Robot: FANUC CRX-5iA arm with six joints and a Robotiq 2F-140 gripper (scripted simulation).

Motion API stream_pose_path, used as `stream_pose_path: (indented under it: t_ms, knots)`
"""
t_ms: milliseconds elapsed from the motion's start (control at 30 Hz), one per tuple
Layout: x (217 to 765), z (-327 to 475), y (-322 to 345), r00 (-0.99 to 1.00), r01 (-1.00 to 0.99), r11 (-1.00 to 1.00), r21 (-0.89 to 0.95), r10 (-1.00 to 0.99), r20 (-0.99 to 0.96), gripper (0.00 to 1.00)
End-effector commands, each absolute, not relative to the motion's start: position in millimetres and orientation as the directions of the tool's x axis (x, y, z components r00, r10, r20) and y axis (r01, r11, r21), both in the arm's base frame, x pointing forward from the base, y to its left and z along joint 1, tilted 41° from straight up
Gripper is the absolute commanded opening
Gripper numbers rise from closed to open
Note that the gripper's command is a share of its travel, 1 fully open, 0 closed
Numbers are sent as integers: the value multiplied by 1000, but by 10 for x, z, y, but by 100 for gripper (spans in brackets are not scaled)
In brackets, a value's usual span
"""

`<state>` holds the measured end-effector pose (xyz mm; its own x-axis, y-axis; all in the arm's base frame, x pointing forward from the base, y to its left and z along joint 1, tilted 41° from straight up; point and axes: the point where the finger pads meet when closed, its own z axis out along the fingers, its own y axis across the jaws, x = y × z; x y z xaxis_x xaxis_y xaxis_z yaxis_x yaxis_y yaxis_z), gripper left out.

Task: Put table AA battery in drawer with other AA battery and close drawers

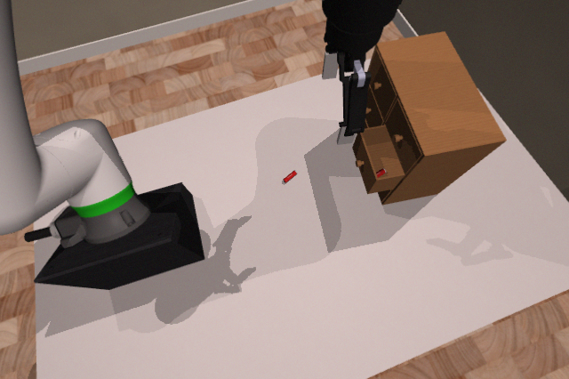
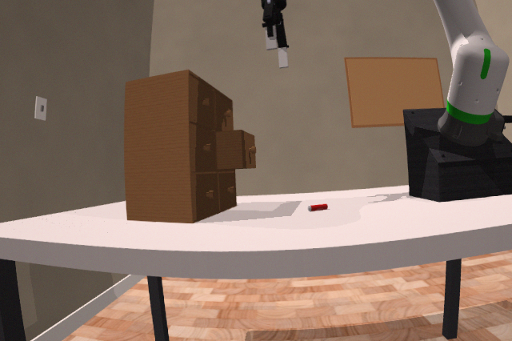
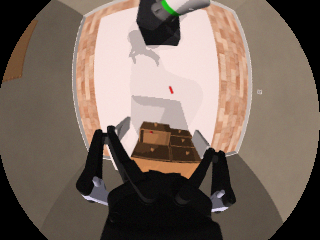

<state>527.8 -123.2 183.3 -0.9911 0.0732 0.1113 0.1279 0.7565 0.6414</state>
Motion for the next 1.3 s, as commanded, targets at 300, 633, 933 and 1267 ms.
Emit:
stream_pose_path:
  t_ms: [300, 633, 933, 1267]
  knots:
    - [5235, 1735, -1117, -967, 251, 741, 623, 167, 190, 100]
    - [5173, 1596, -952, -909, 416, 701, 580, 294, 296, 100]
    - [5118, 1473, -805, -833, 552, 647, 527, 399, 382, 100]
    - [5026, 1266, -559, -663, 748, 522, 410, 553, 505, 100]
